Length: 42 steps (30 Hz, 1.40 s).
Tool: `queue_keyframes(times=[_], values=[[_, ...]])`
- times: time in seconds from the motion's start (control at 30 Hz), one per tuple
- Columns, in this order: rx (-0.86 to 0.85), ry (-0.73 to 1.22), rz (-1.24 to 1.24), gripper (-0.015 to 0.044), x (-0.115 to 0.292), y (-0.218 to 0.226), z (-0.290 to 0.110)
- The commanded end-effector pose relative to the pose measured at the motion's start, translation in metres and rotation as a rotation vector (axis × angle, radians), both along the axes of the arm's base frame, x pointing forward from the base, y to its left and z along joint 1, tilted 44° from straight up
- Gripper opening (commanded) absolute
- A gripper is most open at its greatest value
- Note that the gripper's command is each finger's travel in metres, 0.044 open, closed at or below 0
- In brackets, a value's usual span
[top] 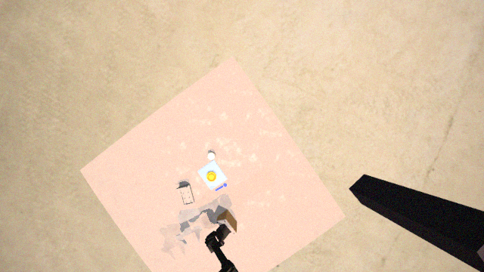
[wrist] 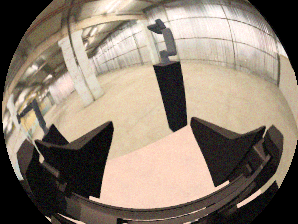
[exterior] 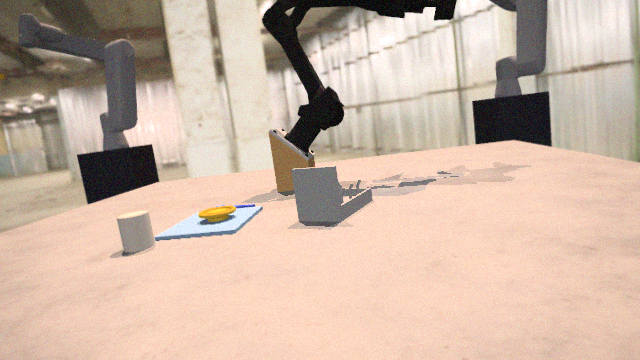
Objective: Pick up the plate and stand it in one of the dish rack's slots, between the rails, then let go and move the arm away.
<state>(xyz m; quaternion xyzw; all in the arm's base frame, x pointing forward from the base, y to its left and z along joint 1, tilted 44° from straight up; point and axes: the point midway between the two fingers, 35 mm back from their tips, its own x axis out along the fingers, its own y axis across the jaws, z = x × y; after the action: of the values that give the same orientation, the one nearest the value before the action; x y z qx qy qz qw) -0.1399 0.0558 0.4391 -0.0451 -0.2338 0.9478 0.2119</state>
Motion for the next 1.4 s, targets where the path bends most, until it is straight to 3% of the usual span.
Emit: queue_keyframes(times=[0.0, 0.3, 0.73, 1.07, 1.37], values=[[-0.001, 0.001, -0.002, 0.04, 0.0, 0.001, 0.0], [-0.067, 0.094, -0.185, 0.04, 0.034, 0.058, 0.012], [-0.158, 0.246, -0.574, 0.04, 0.133, 0.142, 0.016], [-0.242, 0.346, -0.867, 0.04, 0.227, 0.173, 0.002], [-0.367, 0.452, -1.134, 0.04, 0.323, 0.174, -0.032]])
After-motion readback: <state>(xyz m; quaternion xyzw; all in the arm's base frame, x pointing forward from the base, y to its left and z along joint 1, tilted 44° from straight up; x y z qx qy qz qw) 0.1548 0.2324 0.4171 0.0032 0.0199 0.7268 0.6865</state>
